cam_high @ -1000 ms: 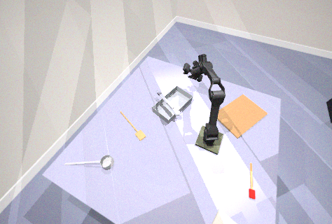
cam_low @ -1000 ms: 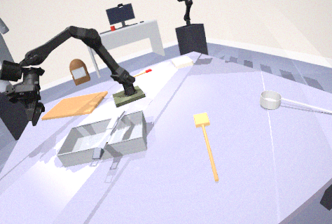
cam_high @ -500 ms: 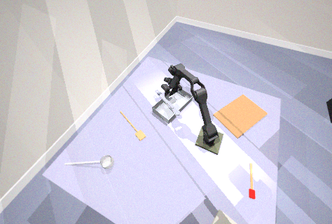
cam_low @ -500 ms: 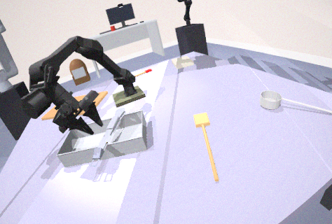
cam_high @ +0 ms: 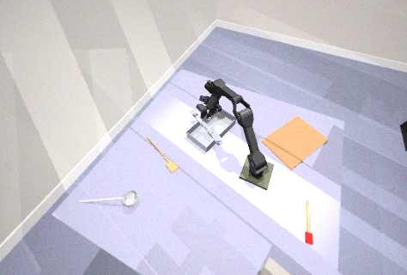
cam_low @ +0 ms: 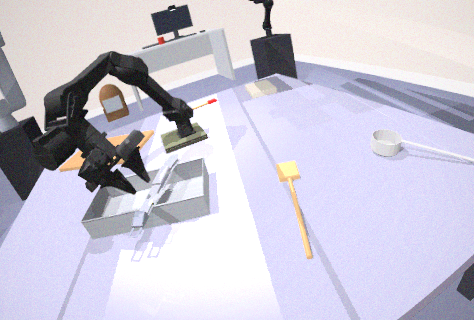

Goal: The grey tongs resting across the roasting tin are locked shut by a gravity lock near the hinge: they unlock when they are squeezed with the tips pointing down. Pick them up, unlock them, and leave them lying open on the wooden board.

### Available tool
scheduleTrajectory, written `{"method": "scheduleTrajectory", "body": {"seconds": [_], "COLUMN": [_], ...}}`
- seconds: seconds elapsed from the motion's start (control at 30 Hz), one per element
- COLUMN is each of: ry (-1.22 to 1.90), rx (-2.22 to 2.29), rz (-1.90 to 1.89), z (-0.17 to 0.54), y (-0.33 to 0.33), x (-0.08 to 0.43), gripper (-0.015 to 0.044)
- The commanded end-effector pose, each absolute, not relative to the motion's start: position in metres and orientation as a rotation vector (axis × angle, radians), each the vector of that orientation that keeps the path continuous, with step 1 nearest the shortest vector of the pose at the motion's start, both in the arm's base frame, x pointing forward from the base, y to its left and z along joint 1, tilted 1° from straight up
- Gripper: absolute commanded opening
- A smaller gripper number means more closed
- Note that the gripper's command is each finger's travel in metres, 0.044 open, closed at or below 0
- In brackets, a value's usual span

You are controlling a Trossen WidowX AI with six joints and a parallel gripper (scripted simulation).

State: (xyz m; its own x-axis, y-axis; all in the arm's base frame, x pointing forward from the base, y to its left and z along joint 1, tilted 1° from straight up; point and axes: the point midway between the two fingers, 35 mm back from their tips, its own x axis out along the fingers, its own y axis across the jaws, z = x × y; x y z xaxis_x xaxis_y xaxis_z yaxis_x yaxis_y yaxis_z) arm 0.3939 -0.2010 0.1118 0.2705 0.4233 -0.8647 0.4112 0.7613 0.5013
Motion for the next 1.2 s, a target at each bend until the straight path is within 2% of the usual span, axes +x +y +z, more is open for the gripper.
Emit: {"method": "scheduleTrajectory", "body": {"seconds": [0.0,1.17], "ry": [1.344,1.343], "rx": [0.772,0.774], "rz": [0.007,0.008], "z": [0.105,0.055], "y": [-0.198,-0.173], "x": [0.394,0.409], "gripper": [0.026,0.026]}}
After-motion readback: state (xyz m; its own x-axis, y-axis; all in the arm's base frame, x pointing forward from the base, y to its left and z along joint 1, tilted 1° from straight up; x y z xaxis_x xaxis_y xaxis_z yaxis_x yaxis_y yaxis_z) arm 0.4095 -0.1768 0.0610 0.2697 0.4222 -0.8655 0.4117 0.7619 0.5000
